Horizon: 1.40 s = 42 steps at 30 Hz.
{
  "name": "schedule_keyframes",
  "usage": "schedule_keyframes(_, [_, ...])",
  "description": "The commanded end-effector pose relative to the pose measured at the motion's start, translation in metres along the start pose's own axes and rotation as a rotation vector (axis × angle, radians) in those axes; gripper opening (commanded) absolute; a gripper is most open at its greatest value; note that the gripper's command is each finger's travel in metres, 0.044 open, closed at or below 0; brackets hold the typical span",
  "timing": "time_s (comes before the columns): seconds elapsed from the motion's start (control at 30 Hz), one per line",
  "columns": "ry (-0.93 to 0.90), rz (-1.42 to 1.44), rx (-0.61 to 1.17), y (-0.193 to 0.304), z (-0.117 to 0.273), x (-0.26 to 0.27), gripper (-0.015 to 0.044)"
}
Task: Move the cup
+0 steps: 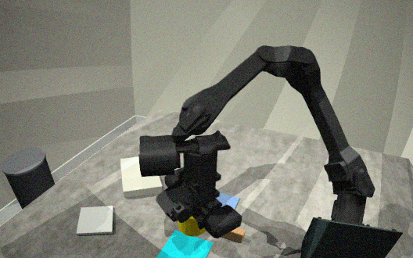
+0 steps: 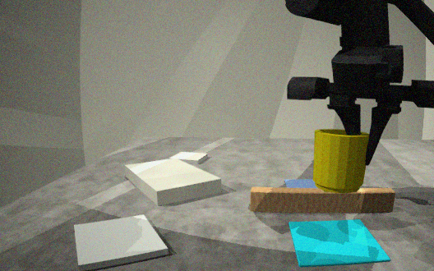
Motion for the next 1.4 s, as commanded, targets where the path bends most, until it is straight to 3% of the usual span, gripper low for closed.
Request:
schedule_keyframes(0.0, [0.0,-0.002,-0.005,-0.008,0.002,0.004,0.0])
schedule_keyframes(0.47, [0.0,-0.003,-0.006,-0.028,0.001,0.017,0.0])
schedule_keyframes(1.37, [0.001,-0.003,-0.005,-0.029,-0.048,0.017,0.0])
Point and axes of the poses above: the point midway between the two fingers, 35 mm back from their tips, its own z axis back along the fingers, its own x axis across the jaws, y = z × x, the point moved 10 cm from there along z, back along the fingers, and after that the axes turned 1 degree about -z, right-handed, at the moved point
